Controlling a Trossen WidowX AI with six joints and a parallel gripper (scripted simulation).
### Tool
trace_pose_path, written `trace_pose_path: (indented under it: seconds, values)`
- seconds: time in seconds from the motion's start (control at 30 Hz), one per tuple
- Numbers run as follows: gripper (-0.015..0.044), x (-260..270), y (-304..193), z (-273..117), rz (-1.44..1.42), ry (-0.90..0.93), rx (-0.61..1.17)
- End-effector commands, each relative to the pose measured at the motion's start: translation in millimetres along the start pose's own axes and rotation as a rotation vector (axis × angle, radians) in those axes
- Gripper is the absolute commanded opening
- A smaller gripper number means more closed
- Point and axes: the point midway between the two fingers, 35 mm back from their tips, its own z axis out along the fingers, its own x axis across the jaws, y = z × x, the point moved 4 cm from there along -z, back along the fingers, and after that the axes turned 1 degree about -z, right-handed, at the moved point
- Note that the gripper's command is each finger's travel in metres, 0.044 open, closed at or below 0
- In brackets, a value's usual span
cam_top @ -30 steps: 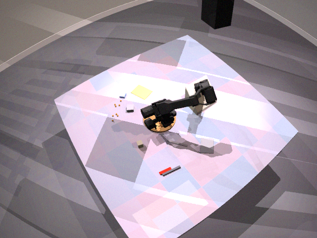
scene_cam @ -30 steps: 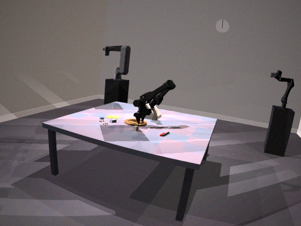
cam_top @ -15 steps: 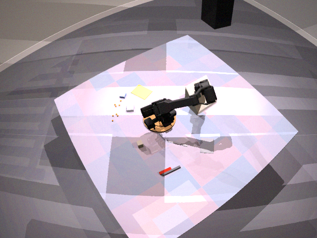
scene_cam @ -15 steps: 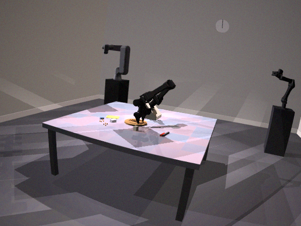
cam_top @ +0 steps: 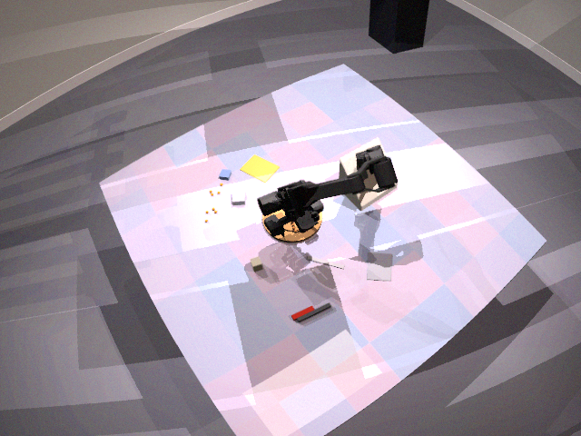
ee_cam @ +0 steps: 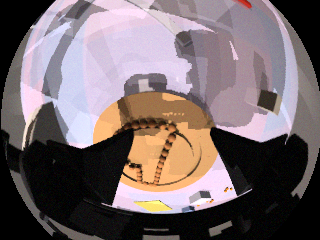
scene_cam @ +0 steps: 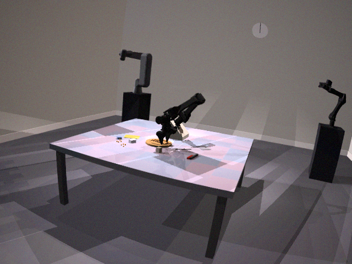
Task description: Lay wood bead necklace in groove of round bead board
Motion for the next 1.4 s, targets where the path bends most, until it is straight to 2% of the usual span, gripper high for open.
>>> trace_pose_path:
  seconds: [0.0,0.13,0.3,1.37]
  values:
    - [0.0361,-0.6,-2.8,-9.3,0.053,-0.004,0.0]
    - [0.0256,1.3,-10.2,-31.2,0.197,-0.004,0.0]
    - [0.0125,1.4,-10.6,-28.2,0.204,-0.004,0.0]
    - [0.012,1.5,-10.3,7.9,0.204,-0.004,-0.002]
